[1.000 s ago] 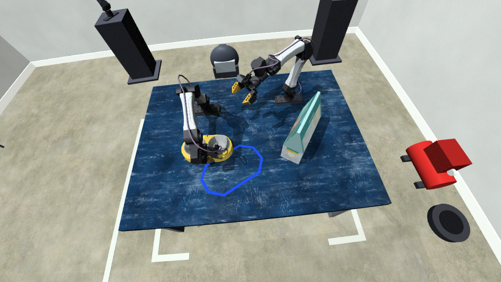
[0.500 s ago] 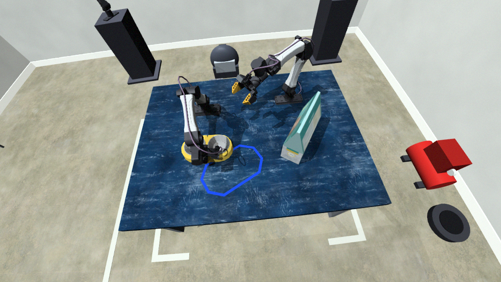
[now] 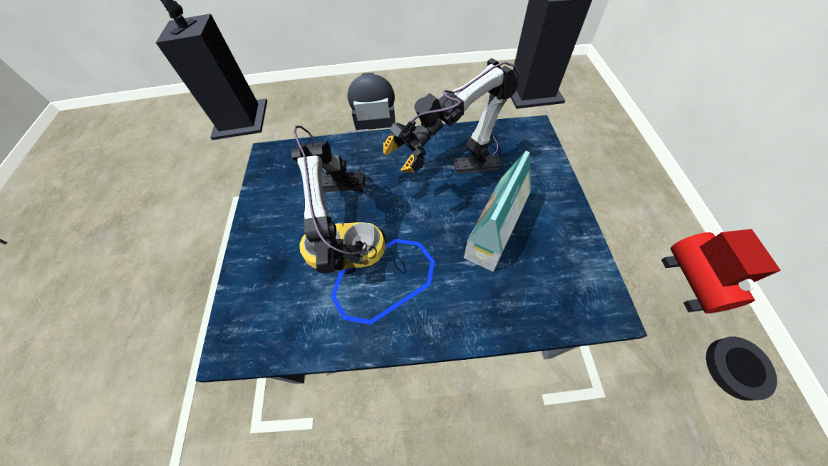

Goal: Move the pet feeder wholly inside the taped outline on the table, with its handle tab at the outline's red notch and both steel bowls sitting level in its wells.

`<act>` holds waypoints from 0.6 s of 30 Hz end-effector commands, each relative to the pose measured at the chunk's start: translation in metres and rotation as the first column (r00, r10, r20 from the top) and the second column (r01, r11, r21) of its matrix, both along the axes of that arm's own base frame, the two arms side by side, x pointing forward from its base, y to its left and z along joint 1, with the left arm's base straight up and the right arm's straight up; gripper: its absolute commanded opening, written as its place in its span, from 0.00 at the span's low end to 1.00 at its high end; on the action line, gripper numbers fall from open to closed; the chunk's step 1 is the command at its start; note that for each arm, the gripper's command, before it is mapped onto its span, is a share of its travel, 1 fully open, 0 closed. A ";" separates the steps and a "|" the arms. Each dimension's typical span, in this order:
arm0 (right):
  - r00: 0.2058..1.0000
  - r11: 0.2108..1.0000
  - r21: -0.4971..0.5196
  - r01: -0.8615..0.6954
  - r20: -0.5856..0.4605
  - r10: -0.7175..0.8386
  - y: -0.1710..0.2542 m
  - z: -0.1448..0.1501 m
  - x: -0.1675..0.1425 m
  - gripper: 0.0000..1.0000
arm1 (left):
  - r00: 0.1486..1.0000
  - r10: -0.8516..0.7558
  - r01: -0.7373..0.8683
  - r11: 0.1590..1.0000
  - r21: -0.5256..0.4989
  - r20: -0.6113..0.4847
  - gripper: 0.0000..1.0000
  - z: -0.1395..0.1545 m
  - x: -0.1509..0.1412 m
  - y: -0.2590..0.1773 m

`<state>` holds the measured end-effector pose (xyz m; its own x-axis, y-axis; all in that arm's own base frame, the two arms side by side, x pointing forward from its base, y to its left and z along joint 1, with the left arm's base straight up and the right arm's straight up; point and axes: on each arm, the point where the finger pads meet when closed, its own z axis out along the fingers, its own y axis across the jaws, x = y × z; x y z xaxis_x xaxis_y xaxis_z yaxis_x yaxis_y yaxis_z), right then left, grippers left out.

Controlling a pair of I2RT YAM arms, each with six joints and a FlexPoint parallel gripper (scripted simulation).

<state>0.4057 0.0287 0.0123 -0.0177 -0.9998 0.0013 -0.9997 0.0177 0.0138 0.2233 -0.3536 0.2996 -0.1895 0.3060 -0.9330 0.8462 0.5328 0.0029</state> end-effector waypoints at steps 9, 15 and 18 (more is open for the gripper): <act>0.982 0.982 -0.002 0.189 -0.004 -0.189 -0.004 0.000 0.006 0.06 | 1.000 0.001 -0.001 1.000 -0.013 0.004 1.00 0.006 0.001 -0.001; 0.968 0.968 0.006 0.253 0.003 -0.253 -0.007 0.000 0.014 0.06 | 1.000 0.001 -0.001 1.000 -0.013 0.004 1.00 0.006 0.001 -0.001; 0.959 0.959 0.007 0.283 0.003 -0.283 -0.008 0.000 0.016 0.06 | 1.000 0.001 -0.001 1.000 -0.013 0.004 1.00 0.006 0.001 -0.001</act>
<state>0.4152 0.0236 0.0123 -0.2235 -0.9747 0.0048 -0.9747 0.2236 0.0080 0.2233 -0.3536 0.2996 -0.1895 0.3060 -0.9330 0.8462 0.5329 0.0030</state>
